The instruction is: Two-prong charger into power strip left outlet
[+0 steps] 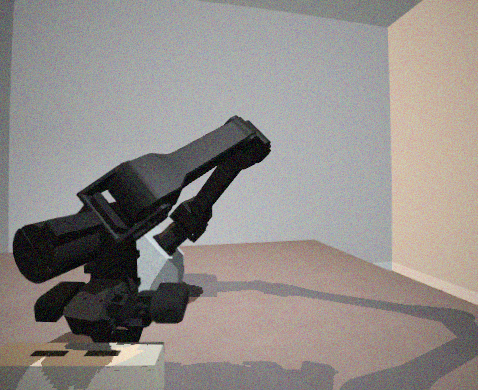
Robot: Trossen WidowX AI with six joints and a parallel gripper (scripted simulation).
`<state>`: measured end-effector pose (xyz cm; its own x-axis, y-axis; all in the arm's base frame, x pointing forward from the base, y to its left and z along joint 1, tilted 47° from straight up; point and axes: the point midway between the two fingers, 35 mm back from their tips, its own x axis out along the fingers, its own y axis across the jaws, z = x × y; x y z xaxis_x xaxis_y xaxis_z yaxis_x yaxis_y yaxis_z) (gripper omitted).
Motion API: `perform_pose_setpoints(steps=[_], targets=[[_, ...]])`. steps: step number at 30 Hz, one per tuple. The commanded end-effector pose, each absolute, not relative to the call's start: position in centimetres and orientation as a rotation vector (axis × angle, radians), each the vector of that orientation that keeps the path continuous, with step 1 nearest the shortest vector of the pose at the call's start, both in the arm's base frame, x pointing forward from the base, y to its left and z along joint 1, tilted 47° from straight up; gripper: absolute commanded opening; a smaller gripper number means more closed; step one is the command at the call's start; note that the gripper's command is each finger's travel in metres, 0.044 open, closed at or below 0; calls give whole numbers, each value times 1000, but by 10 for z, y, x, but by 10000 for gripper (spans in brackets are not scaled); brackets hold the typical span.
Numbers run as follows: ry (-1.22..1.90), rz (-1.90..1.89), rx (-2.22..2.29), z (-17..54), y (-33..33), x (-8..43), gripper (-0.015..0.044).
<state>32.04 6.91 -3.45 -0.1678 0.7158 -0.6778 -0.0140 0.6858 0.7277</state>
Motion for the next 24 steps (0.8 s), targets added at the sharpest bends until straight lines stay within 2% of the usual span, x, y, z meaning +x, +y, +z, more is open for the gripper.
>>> perform_pose_setpoints(steps=[1,5,21,22,24], targets=[[1623,714,582,-34,69,321,0],[1623,714,582,-34,69,321,0],[1623,714,582,-34,69,321,420],[1623,714,582,-34,69,321,440],[1623,714,582,-34,69,321,440]])
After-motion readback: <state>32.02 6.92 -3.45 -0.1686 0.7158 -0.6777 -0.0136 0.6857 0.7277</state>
